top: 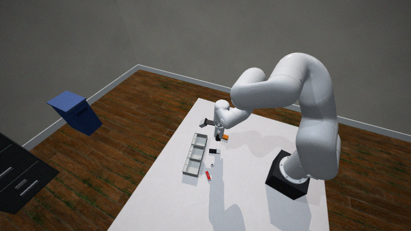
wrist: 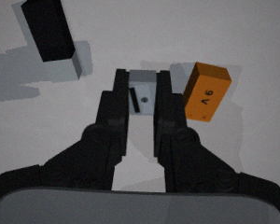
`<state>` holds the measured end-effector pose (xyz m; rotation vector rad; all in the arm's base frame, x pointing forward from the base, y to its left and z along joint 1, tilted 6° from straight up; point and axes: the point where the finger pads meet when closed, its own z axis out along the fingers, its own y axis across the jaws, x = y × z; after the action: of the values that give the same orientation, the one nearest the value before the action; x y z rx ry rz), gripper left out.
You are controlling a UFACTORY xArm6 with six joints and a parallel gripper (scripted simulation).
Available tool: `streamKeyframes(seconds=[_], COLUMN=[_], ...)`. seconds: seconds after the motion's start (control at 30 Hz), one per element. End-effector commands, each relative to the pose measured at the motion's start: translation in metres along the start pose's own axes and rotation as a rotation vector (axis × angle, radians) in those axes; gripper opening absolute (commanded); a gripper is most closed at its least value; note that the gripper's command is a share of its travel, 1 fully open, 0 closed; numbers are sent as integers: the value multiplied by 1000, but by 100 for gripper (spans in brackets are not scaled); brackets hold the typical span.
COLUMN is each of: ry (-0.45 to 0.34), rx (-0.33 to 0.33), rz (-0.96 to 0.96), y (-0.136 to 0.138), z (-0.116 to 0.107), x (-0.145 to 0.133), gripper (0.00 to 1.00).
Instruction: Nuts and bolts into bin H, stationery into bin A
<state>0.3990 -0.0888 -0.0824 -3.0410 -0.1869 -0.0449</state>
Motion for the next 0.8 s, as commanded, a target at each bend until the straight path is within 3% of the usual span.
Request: streamKeyframes(seconds=[0.0,0.77], ry=[-1,-1], rx=[-3,-3], rz=[0,0], y=[0,0], z=[-14,-20], x=[1,1], gripper=[0,0])
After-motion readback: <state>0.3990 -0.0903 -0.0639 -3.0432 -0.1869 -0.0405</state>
